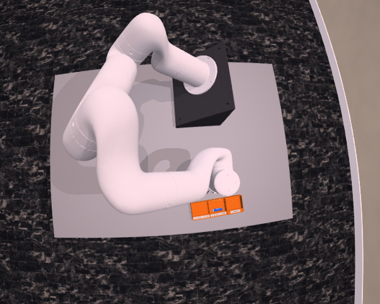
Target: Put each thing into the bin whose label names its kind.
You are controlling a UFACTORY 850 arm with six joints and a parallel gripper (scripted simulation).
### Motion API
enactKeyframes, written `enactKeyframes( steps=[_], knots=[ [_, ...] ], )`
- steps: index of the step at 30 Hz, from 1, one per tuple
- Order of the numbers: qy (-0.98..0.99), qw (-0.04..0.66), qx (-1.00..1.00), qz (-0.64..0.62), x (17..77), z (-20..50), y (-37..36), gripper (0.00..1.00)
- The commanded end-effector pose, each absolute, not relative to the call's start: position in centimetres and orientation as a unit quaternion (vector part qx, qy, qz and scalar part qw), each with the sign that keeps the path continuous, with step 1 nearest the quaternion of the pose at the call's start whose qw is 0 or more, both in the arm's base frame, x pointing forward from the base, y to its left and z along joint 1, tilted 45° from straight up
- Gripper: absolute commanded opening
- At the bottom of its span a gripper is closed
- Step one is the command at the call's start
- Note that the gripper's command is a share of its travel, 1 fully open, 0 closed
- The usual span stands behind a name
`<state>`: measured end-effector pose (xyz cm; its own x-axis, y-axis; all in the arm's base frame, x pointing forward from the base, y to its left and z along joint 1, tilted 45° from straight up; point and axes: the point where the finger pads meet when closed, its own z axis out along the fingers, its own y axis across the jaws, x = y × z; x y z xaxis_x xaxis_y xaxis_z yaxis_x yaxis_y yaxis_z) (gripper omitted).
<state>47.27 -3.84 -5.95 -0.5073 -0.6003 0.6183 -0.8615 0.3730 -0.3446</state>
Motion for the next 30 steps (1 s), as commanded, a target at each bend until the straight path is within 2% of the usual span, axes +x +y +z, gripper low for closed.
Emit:
enactKeyframes(
  steps=[1,30],
  knots=[
    [-0.806,0.180,0.451,0.338,46.13,-5.52,-3.97,0.41],
    [-0.806,0.180,0.451,0.338,46.66,-5.63,-3.85,0.41]
  ],
)
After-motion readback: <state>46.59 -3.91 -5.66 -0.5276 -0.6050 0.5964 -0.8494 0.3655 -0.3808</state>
